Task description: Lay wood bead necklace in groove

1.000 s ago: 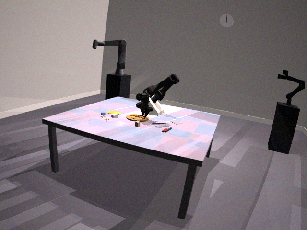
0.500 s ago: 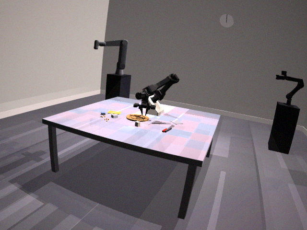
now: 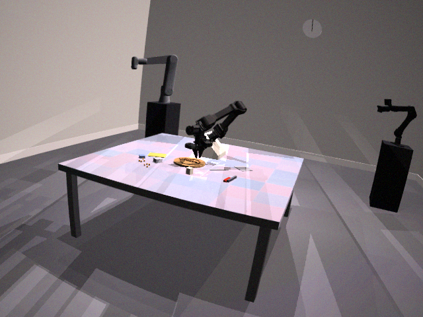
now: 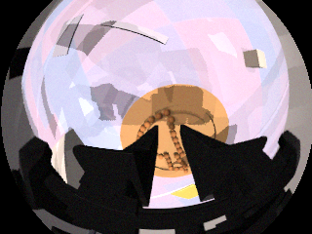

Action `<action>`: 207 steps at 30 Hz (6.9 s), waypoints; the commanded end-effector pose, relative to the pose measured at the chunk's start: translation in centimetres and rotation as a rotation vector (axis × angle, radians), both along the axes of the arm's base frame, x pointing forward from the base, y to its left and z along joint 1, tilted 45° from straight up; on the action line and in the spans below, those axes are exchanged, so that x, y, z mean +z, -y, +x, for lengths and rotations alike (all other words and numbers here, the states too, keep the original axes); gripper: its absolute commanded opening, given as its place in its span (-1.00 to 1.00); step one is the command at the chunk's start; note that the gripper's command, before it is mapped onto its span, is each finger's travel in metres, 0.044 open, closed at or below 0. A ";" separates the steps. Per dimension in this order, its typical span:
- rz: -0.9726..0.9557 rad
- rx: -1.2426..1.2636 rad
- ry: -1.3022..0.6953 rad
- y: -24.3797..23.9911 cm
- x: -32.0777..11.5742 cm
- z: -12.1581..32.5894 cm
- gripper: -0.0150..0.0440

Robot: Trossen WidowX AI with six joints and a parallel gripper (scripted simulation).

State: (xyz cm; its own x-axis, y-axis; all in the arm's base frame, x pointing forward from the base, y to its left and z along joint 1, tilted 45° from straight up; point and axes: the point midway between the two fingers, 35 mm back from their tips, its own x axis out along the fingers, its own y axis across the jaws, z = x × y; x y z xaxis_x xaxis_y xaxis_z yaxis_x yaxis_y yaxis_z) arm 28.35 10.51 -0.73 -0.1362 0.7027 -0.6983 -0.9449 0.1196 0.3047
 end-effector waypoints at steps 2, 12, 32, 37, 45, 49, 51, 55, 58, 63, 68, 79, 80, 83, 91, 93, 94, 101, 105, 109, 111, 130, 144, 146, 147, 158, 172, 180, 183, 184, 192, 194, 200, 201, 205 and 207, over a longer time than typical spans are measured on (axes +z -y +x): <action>0.036 0.244 0.265 0.7 0.4 0.6 -0.08; 0.036 0.244 0.265 0.5 0.1 0.6 -0.08; 0.035 0.243 0.272 -1.2 -1.4 0.5 -0.08; 0.036 0.244 0.268 -1.7 -2.0 0.3 -0.08; 0.037 0.244 0.265 -2.1 -2.4 0.1 -0.08; 0.033 0.246 0.274 -2.0 -2.2 0.3 -0.17; 0.033 0.246 0.274 -2.0 -2.2 0.3 -0.35; 0.033 0.246 0.274 -2.0 -2.2 0.3 -0.49; 0.033 0.246 0.274 -2.0 -2.2 0.3 -0.49; 0.033 0.246 0.274 -2.0 -2.2 0.3 -0.49; 0.033 0.246 0.274 -2.0 -2.2 0.3 -0.49; 0.033 0.246 0.274 -2.0 -2.2 0.3 -0.49; 0.033 0.246 0.274 -2.0 -2.2 0.3 -0.49; 0.033 0.246 0.274 -2.0 -2.2 0.3 -0.49; 0.033 0.246 0.274 -2.0 -2.2 0.3 -0.49; 0.033 0.246 0.274 -1.9 -2.2 0.3 -0.49; 0.034 0.245 0.271 -1.8 -2.1 0.3 -0.49; 0.037 0.244 0.265 -1.6 -1.7 0.3 -0.49; 0.037 0.244 0.265 -2.3 -1.2 0.9 -0.49; 0.037 0.244 0.265 -2.4 -1.1 1.0 -0.49; 0.037 0.244 0.265 -2.4 -1.1 1.0 -0.49; 0.034 0.244 0.274 -2.7 -1.5 1.1 0.13; 0.037 0.244 0.265 -2.3 -1.1 1.0 1.00; 0.037 0.244 0.265 -2.3 -1.1 1.0 1.00; 0.037 0.244 0.265 -2.3 -1.1 1.0 1.00; 0.037 0.244 0.265 -2.3 -1.1 1.0 1.00; 0.036 0.247 0.269 -1.5 -0.7 1.1 0.73; 0.038 0.255 0.276 0.6 0.3 1.2 0.02; 0.038 0.255 0.276 -0.1 -0.4 1.1 -0.08; 0.038 0.255 0.276 -0.4 -0.7 1.0 -0.08; 0.037 0.252 0.288 -0.3 -0.5 1.3 -0.08; 0.037 0.252 0.286 -0.5 -0.7 1.3 -0.08; 0.037 0.253 0.283 -1.1 -1.4 1.1 -0.08; 0.038 0.254 0.282 -1.2 -1.5 1.0 -0.08; 0.038 0.254 0.279 -1.7 -2.0 0.9 -0.08; 0.039 0.255 0.278 -1.9 -2.2 0.8 -0.08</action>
